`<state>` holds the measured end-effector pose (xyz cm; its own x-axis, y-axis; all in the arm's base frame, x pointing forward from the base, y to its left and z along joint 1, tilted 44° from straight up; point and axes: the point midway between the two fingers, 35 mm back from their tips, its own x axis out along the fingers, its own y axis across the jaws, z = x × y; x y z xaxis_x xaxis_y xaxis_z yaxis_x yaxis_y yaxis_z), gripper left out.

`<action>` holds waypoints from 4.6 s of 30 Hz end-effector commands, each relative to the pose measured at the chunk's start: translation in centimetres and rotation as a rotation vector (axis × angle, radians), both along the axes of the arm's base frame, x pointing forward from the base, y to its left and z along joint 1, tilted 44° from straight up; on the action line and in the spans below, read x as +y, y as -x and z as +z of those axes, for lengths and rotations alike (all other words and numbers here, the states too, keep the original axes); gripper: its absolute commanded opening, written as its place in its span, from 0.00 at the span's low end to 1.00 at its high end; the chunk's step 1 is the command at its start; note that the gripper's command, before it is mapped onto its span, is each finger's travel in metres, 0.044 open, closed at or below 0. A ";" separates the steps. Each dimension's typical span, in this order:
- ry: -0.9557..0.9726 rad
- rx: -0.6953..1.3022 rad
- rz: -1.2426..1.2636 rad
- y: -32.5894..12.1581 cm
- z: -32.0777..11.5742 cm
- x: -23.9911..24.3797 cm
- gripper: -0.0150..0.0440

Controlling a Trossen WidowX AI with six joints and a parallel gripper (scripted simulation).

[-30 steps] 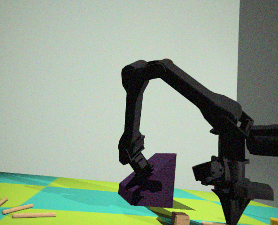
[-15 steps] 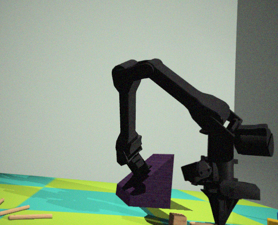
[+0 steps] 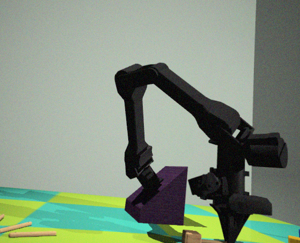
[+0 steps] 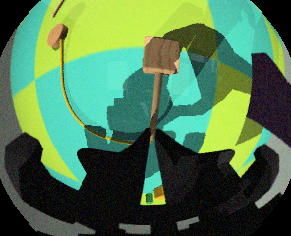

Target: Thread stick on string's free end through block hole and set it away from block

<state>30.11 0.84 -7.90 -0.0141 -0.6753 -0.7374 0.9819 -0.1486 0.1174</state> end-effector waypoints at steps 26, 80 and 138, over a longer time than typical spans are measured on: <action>0.004 0.002 0.005 0.8 2.7 -2.9 0.25; -0.010 0.811 0.880 1.1 10.4 0.0 0.46; -0.048 2.148 2.299 1.8 12.7 -2.4 0.46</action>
<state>28.39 -1.32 4.65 -0.0164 -0.6842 -0.7291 -0.9663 0.1983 -0.1643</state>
